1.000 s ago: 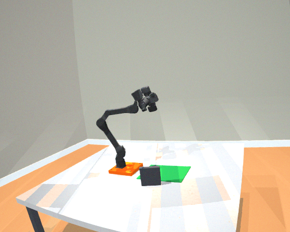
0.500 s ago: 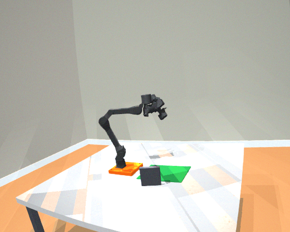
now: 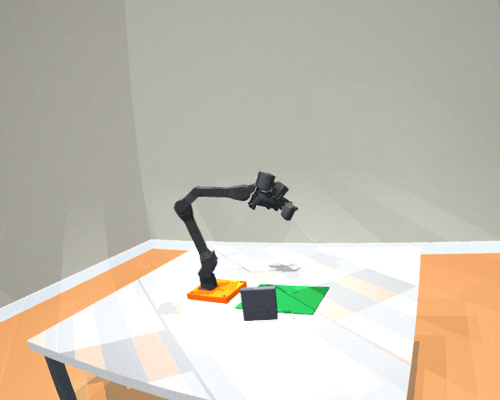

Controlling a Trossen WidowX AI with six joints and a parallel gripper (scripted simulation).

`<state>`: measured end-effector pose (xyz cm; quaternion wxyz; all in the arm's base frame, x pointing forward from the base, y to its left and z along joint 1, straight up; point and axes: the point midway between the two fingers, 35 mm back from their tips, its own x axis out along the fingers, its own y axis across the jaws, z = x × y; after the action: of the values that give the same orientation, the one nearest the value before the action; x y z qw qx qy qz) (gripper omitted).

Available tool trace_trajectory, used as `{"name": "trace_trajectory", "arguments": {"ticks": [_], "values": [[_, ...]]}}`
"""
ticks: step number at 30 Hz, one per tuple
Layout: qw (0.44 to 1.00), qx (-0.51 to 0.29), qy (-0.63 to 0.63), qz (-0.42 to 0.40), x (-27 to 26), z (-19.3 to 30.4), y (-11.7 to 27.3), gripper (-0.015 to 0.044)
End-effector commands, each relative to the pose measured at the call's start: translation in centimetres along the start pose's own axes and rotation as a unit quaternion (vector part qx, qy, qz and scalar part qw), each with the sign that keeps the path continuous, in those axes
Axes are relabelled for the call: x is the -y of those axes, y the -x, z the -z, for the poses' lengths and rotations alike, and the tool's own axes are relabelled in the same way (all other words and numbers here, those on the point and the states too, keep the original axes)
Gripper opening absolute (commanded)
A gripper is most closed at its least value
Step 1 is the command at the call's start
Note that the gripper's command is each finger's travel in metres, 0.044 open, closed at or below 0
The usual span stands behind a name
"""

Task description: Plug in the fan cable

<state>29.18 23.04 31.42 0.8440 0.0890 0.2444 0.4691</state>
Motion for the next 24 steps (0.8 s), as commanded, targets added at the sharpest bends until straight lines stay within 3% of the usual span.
{"name": "trace_trajectory", "arguments": {"ticks": [1,12,24], "values": [[0.961,-0.152,0.213,0.089,5.7,5.9,0.1,0.021],[0.848,-0.337,0.405,0.057,9.4,12.1,2.6,0.021],[0.649,-0.504,0.557,-0.12,11.3,18.1,7.5,0.021]]}}
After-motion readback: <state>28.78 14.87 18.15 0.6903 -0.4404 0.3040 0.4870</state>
